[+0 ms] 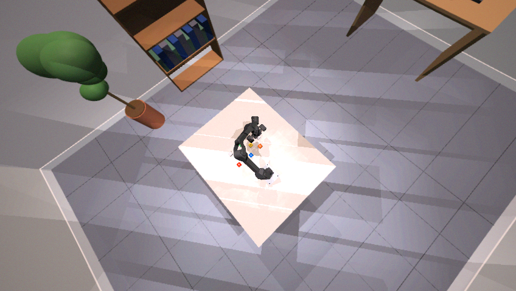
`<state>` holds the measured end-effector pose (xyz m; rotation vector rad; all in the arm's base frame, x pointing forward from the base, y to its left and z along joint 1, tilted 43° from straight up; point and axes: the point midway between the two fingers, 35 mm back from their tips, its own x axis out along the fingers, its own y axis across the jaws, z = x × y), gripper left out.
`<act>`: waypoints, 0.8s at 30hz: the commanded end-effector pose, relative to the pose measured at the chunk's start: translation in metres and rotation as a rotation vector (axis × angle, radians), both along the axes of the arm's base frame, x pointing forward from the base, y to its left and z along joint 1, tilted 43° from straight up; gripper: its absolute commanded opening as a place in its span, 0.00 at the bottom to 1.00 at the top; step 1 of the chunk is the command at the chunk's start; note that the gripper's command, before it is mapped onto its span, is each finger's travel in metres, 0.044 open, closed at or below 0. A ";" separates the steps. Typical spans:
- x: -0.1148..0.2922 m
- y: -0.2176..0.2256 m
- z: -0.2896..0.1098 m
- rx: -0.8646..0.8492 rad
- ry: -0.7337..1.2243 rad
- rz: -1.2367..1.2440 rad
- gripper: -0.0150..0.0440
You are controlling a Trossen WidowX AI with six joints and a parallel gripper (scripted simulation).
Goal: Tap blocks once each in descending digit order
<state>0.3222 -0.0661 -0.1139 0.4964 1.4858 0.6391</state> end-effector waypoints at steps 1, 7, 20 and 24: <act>-0.001 0.003 -0.002 0.005 0.005 -0.004 0.29; 0.000 -0.018 0.020 0.003 0.005 -0.004 0.29; 0.002 -0.072 0.080 0.000 0.007 -0.004 0.29; 0.000 -0.072 0.081 0.000 0.007 -0.004 0.29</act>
